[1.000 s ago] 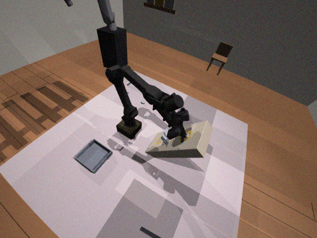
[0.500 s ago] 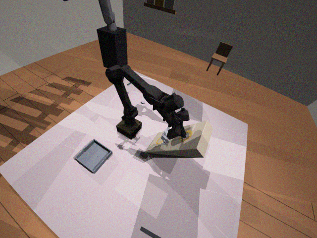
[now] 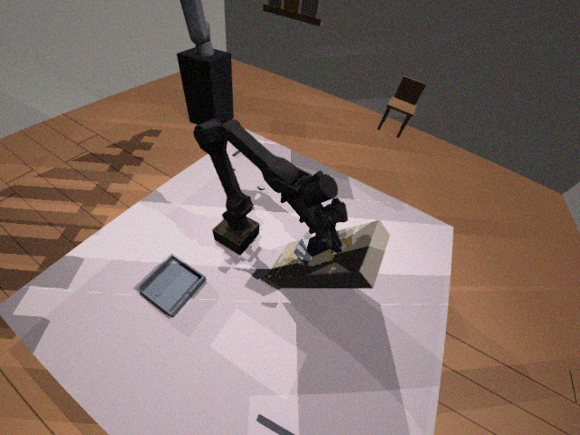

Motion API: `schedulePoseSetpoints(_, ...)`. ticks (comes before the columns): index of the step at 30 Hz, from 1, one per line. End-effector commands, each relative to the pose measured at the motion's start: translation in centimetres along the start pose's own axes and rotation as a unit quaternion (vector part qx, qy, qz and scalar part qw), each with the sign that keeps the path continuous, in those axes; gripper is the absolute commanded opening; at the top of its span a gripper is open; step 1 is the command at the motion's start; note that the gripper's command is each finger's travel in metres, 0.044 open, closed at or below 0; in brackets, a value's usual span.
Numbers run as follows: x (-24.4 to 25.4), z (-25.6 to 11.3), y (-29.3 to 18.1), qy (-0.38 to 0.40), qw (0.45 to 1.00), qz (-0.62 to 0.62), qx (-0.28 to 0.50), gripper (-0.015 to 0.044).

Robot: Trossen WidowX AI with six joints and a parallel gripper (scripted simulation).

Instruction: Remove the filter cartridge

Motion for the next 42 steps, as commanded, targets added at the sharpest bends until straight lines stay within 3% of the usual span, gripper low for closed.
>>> schedulePoseSetpoints(1, 0.01, 0.47, -0.03, -0.001, 1.000, 0.003, 0.001, 0.0091)
schedulePoseSetpoints(25, 0.00, 1.18, -0.03, -0.001, 1.000, 0.003, 0.001, 0.0091)
schedulePoseSetpoints(35, 0.02, 0.85, -0.02, 0.000, 1.000, 0.000, 0.001, 0.0005)
schedulePoseSetpoints(42, 0.01, 1.08, -0.03, -0.001, 0.999, -0.054, 0.001, 0.0000)
Point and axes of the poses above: the point midway between the two fingers, 35 mm back from their tips, its own z axis out along the fingers, its own x axis across the jaws, y = z × x, the point moved 10 cm from there along -z, back along the fingers, and after that the axes turned 14 degrees about -z, right-handed, at the moved point
